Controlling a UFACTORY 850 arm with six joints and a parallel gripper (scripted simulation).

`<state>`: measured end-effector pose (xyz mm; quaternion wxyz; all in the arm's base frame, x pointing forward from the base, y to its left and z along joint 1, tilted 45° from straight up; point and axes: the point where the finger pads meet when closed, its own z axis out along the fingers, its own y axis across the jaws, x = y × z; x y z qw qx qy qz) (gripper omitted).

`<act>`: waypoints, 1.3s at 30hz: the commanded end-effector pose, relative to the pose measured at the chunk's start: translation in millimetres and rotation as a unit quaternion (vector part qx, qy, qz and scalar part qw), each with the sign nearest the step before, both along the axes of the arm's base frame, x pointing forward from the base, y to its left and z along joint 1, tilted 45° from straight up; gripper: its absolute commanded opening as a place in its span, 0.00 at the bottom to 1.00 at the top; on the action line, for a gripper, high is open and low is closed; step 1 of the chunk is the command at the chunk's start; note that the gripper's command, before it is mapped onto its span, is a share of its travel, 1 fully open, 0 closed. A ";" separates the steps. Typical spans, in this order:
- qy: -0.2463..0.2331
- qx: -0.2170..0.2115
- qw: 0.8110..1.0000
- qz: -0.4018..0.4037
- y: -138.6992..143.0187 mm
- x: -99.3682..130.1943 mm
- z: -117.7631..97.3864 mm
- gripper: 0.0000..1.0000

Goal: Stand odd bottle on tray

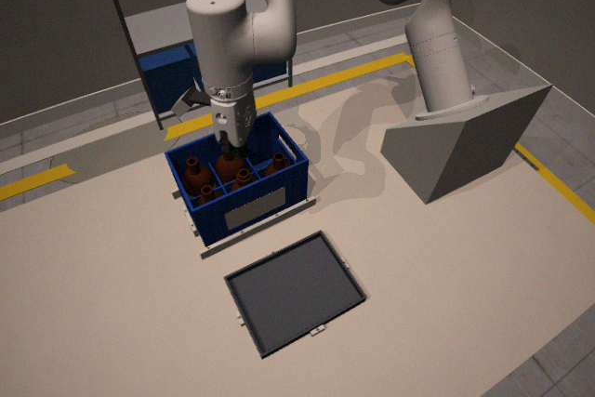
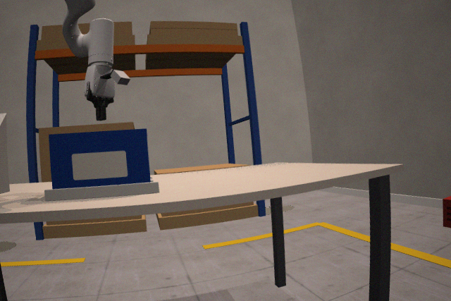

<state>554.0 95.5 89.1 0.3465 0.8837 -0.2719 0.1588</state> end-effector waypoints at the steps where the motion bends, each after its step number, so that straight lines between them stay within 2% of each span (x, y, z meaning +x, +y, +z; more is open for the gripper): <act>1: -0.001 0.000 1.000 0.000 0.7 0.5 0.6 0.00; 5: -0.001 0.000 1.000 0.000 0.3 1.8 1.2 0.00; 6: -0.001 0.001 1.000 0.001 -1.9 8.5 4.6 0.00; 8: -0.001 0.001 1.000 0.001 -13.6 38.2 20.8 0.00; 11: -0.001 0.001 1.000 0.001 -15.6 42.6 23.4 0.00; 12: -0.001 0.001 1.000 0.001 -25.6 62.5 35.7 0.00; 17: -0.001 0.001 1.000 0.001 -45.6 94.7 58.4 0.00; 23: -0.001 0.001 1.000 0.001 -47.4 97.3 60.3 0.00; 24: -0.001 0.001 1.000 0.001 -47.4 97.3 60.3 0.65; 39: -0.001 0.001 1.000 0.001 -47.4 97.3 60.3 0.65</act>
